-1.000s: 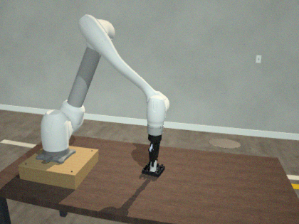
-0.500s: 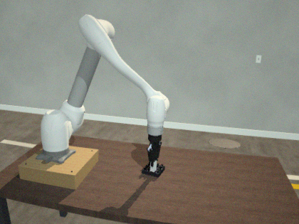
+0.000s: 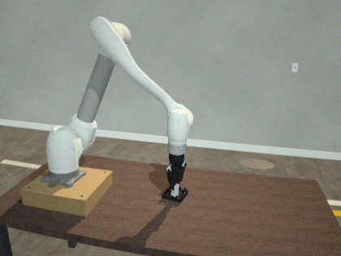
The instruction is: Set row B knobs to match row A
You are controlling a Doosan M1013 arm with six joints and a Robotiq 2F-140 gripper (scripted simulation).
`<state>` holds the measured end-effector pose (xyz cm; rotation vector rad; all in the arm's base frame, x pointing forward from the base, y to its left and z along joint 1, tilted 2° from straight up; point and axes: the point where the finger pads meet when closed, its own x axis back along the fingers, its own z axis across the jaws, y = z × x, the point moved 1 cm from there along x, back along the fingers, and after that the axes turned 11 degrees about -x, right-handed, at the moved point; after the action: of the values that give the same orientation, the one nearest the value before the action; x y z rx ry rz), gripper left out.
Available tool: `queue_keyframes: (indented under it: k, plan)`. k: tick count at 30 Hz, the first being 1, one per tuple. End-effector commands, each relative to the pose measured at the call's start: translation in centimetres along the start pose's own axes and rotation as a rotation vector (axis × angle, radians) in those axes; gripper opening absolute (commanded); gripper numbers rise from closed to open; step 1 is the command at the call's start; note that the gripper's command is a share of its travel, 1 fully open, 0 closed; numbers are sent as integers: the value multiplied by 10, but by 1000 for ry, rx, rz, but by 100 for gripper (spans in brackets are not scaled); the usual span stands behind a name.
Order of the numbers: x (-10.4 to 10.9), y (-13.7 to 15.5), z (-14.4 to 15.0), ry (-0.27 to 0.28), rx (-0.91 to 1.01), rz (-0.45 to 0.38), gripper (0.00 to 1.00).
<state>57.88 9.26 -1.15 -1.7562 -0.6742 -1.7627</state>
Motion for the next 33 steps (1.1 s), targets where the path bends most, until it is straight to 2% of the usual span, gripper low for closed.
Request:
queue_keyframes:
  k: [1, 4, 19, 21, 33]
  plan:
    - [0, 0, 0, -3, -91, -3, 5]
    - [0, 0, 0, -3, -117, -3, 5]
    - [0, 0, 0, -2, -518, -4, 5]
    - [0, 0, 0, -2, -518, -4, 5]
    - [0, 0, 0, -1, -810, -4, 5]
